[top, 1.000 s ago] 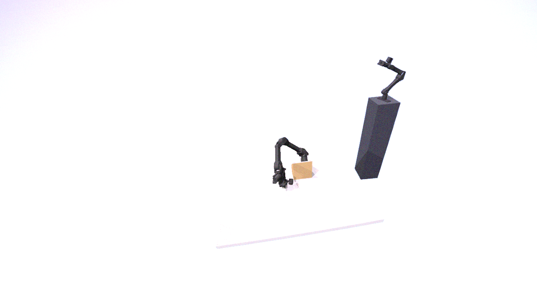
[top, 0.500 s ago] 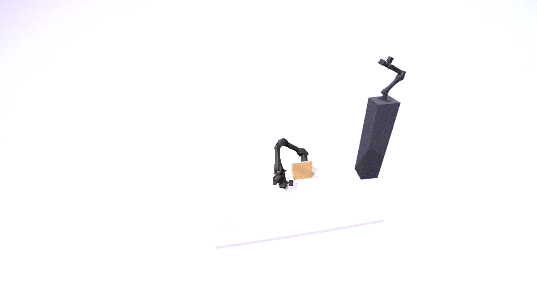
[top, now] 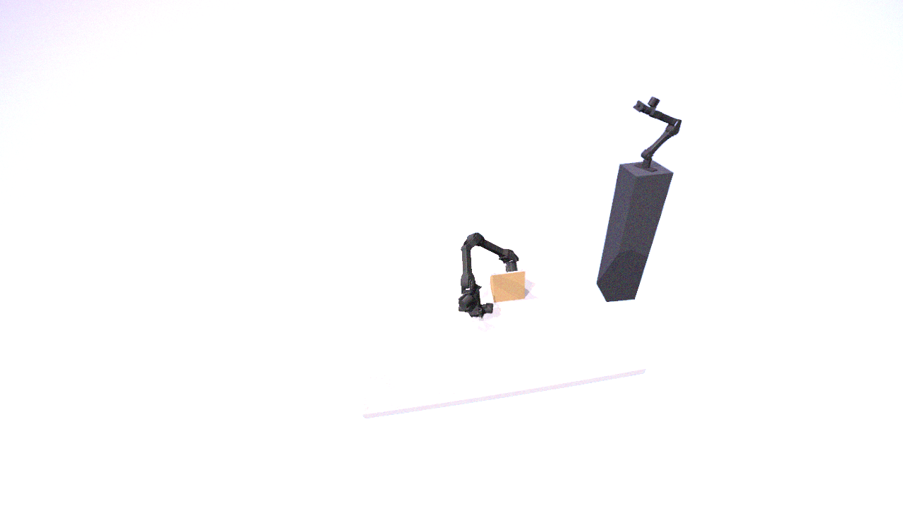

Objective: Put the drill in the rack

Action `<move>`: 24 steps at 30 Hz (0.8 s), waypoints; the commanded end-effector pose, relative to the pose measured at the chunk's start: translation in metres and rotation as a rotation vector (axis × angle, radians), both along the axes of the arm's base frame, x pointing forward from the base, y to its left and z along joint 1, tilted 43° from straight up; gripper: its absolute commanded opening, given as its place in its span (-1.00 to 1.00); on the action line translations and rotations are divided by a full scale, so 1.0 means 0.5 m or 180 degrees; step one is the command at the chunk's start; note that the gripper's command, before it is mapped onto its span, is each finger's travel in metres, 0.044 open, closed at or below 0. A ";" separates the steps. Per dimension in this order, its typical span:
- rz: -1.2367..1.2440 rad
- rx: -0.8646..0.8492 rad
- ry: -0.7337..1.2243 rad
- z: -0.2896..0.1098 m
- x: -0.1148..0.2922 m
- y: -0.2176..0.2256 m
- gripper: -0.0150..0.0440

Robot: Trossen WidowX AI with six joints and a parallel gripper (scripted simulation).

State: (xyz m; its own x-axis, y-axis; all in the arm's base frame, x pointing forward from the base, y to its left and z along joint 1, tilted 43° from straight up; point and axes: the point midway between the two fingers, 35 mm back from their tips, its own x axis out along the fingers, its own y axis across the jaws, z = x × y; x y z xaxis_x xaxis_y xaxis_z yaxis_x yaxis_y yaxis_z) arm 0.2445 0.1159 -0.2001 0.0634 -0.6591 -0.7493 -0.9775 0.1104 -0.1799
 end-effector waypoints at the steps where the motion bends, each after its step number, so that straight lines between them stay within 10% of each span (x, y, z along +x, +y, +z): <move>1: 0.0001 -0.0007 -0.0004 0.001 0.000 0.000 0.75; 4: 0.0001 -0.0007 -0.0004 0.001 0.000 0.000 1.00; 24: 0.0009 -0.0007 0.0007 0.113 -0.011 0.102 1.00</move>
